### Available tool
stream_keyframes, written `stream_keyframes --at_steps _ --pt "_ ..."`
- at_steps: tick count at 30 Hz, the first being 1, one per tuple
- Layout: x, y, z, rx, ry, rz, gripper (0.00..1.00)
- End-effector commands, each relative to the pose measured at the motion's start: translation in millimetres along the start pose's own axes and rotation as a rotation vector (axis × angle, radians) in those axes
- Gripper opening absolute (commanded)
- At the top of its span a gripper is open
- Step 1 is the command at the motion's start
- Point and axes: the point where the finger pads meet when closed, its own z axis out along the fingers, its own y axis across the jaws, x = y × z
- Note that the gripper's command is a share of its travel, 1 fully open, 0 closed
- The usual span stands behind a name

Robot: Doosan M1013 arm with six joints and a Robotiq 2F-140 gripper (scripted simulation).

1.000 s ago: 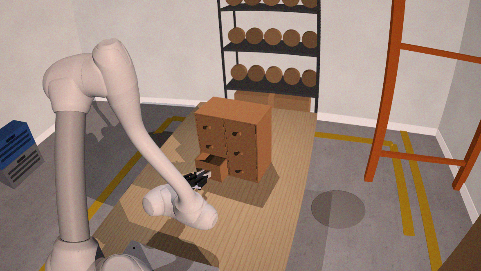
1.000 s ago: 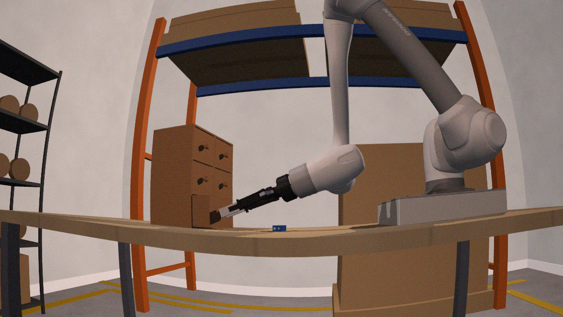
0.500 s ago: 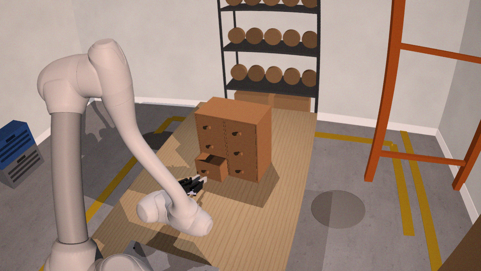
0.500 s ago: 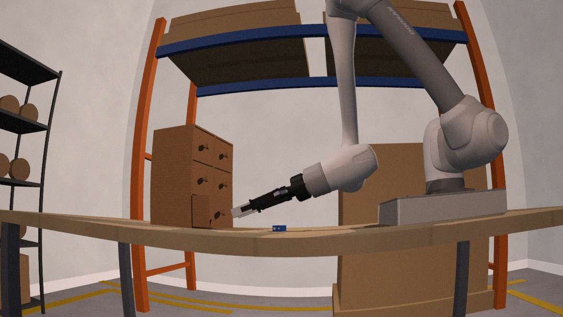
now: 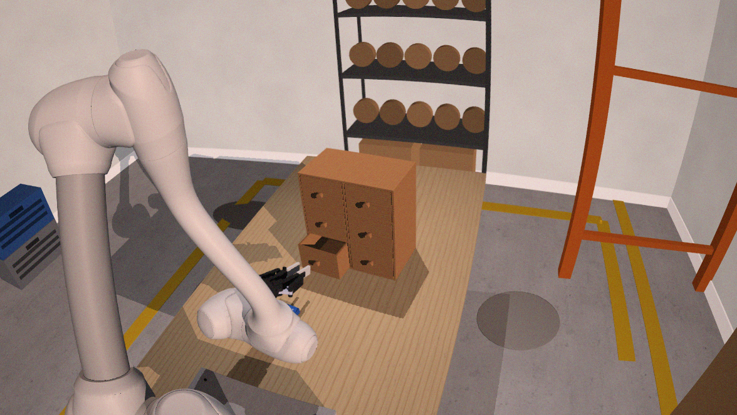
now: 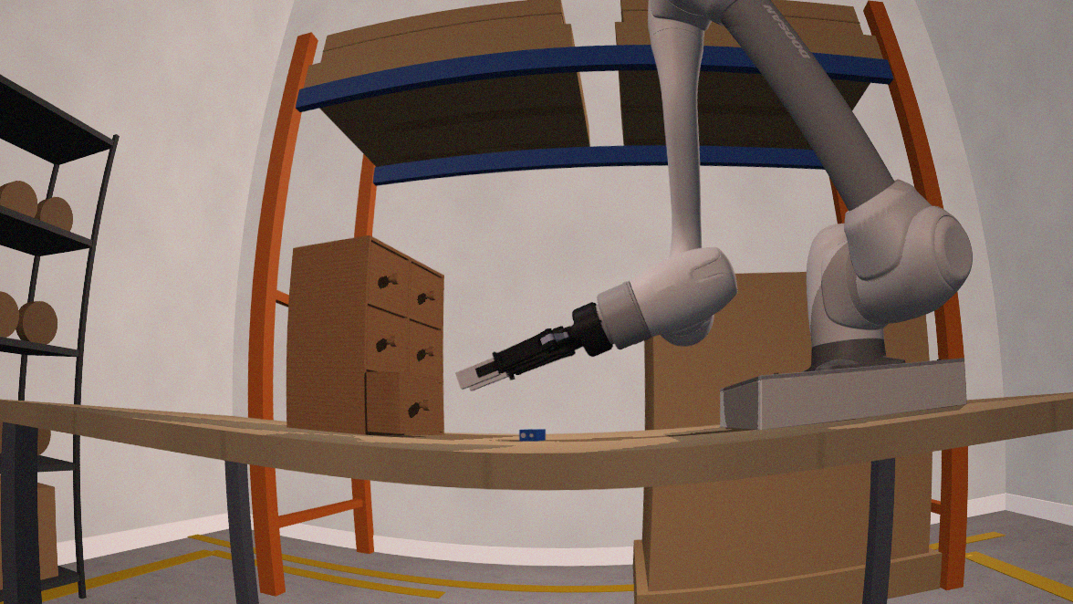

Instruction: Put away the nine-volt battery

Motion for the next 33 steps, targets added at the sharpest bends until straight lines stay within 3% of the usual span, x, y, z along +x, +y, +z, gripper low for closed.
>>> stream_keyframes --at_steps 1,6,19,33 --pt "19 2 -24 -0.008 -0.005 -0.006 0.20" --pt "43 1 -48 -0.008 -0.005 -0.006 0.20" --pt "46 2 -52 -0.008 -0.022 -0.006 0.20" --pt "55 1 -72 -0.009 -0.209 -0.005 0.20"
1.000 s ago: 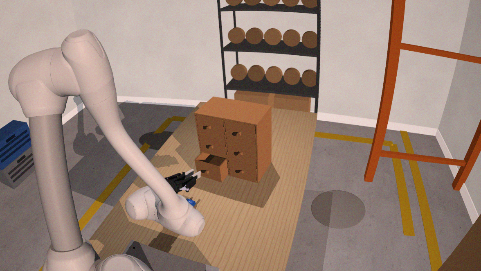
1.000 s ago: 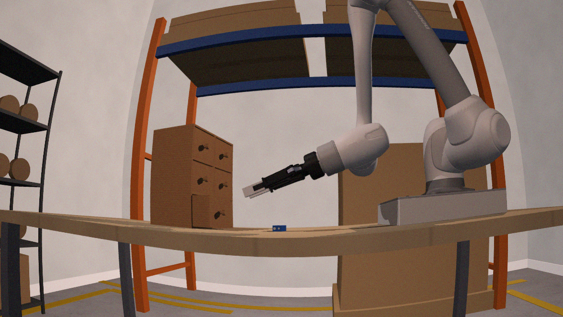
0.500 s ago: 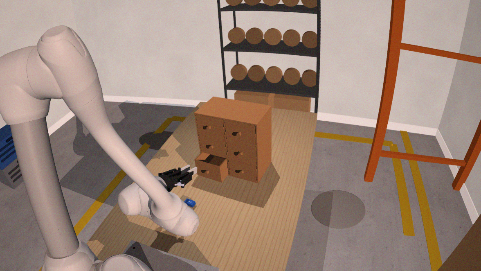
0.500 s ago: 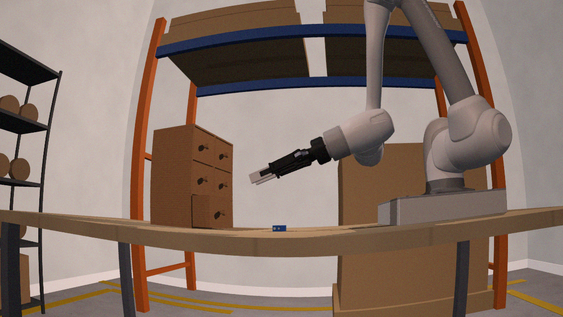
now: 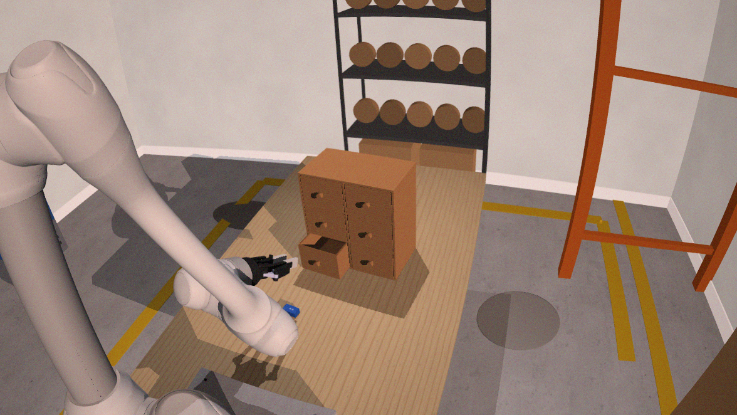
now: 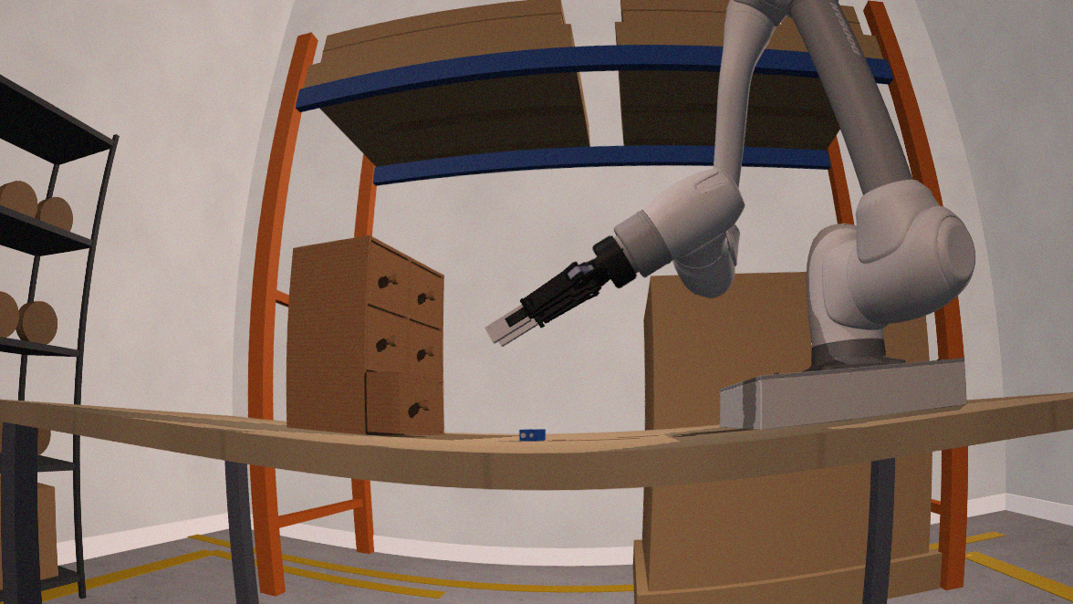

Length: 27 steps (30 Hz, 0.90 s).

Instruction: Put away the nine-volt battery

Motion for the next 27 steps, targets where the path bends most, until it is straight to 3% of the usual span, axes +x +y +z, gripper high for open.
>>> stream_keyframes --at_steps 1,9,27 --pt "3 3 -5 -0.018 -0.075 -0.003 0.20" --pt "8 2 -23 -0.017 -0.234 -0.002 0.20" --pt "15 3 -48 -0.019 -0.458 0.000 0.20"
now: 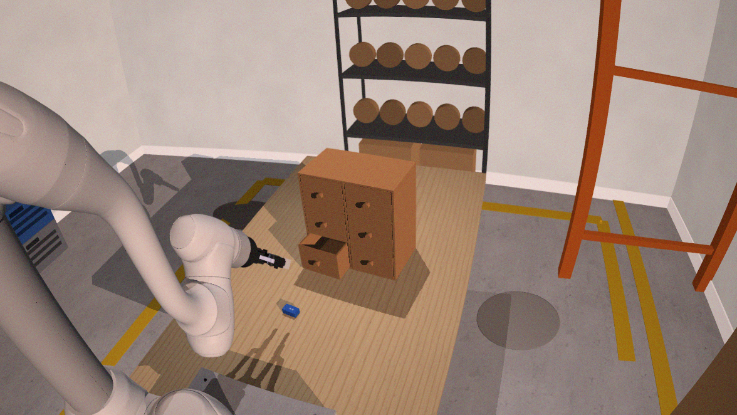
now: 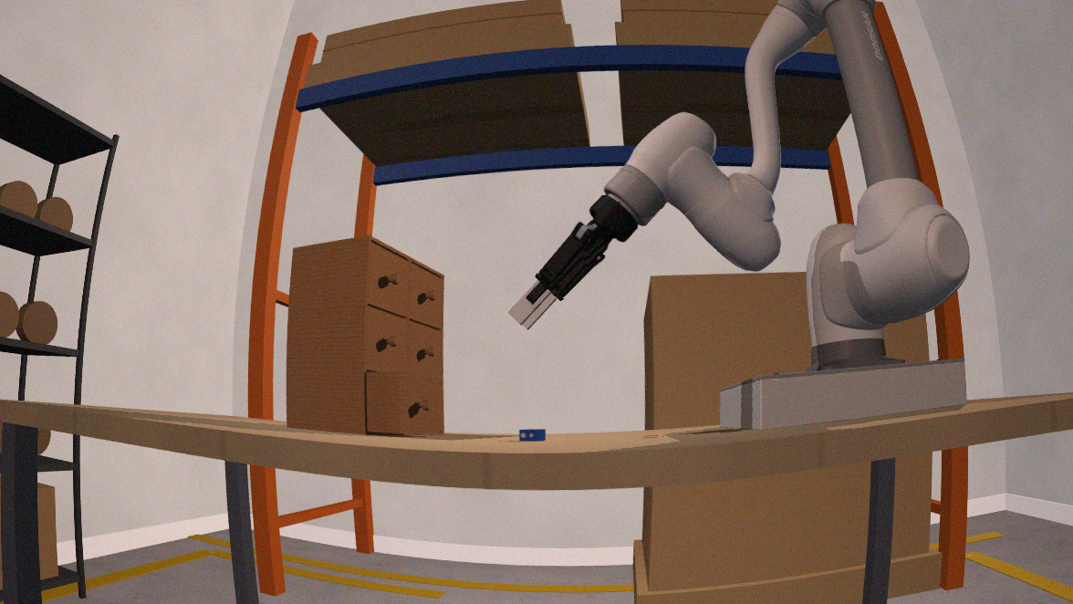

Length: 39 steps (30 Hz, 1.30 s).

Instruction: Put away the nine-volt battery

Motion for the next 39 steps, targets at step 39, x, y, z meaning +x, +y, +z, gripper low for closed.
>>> stream_keyframes --at_steps 39 --pt "1 -5 -78 -0.054 -0.777 0.010 0.20"
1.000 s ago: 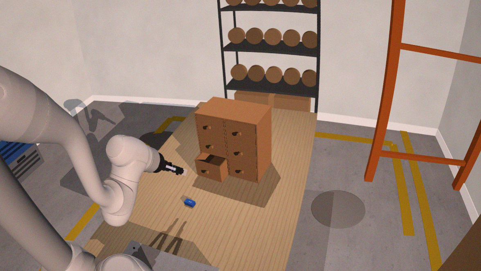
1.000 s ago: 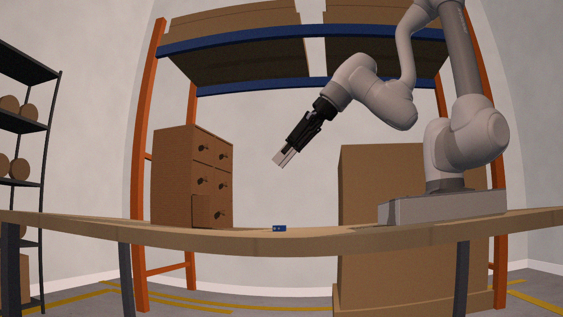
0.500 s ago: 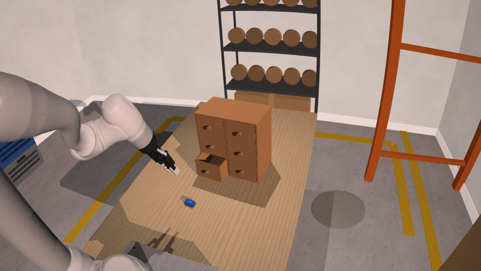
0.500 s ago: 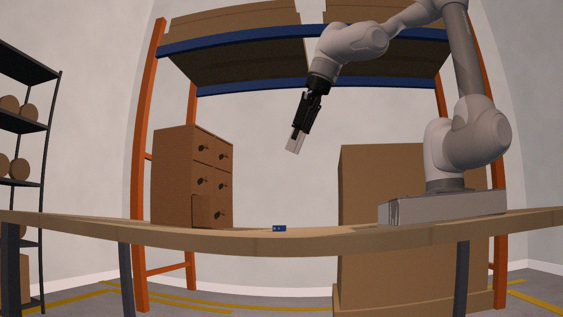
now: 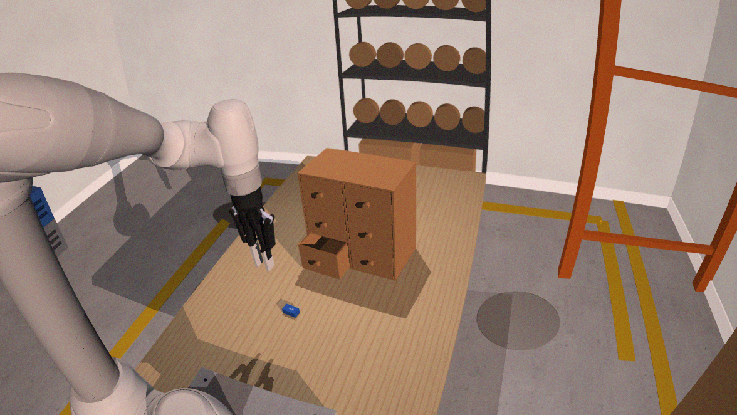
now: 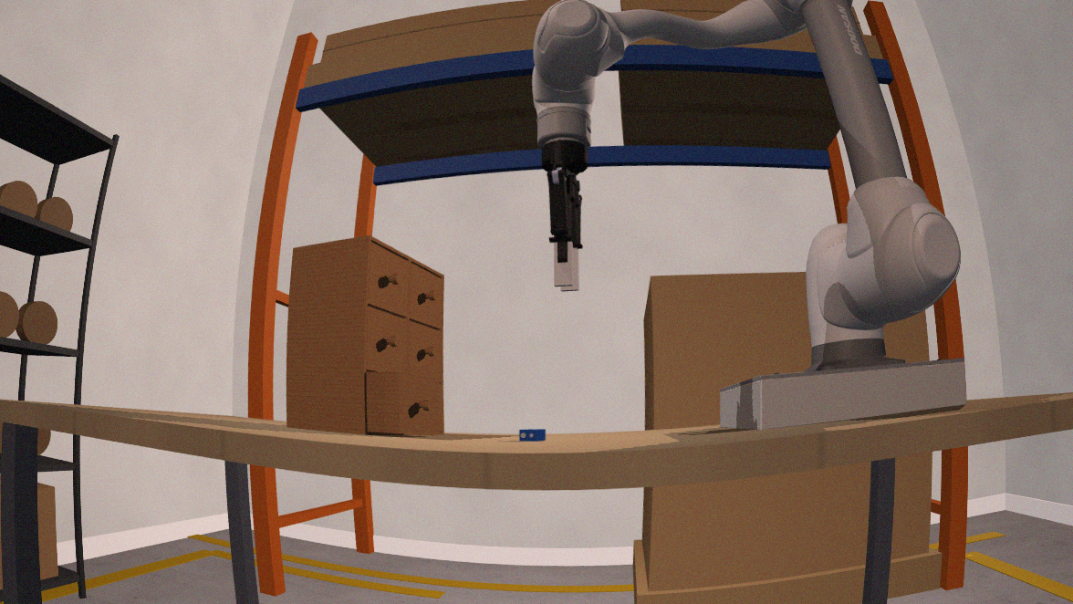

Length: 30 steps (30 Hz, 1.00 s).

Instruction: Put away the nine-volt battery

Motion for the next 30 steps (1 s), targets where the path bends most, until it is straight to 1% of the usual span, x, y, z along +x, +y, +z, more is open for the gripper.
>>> stream_keyframes --at_steps 1,14,15,30 --pt "-0.2 -1.3 -0.6 0.010 -0.016 -0.006 0.20" --pt "-0.2 -1.3 -0.6 0.010 -0.016 -0.006 0.20" --pt "-0.2 -1.3 -0.6 0.010 -0.016 -0.006 1.00" --pt "-0.2 -1.3 -0.6 0.010 -0.016 -0.006 1.00"
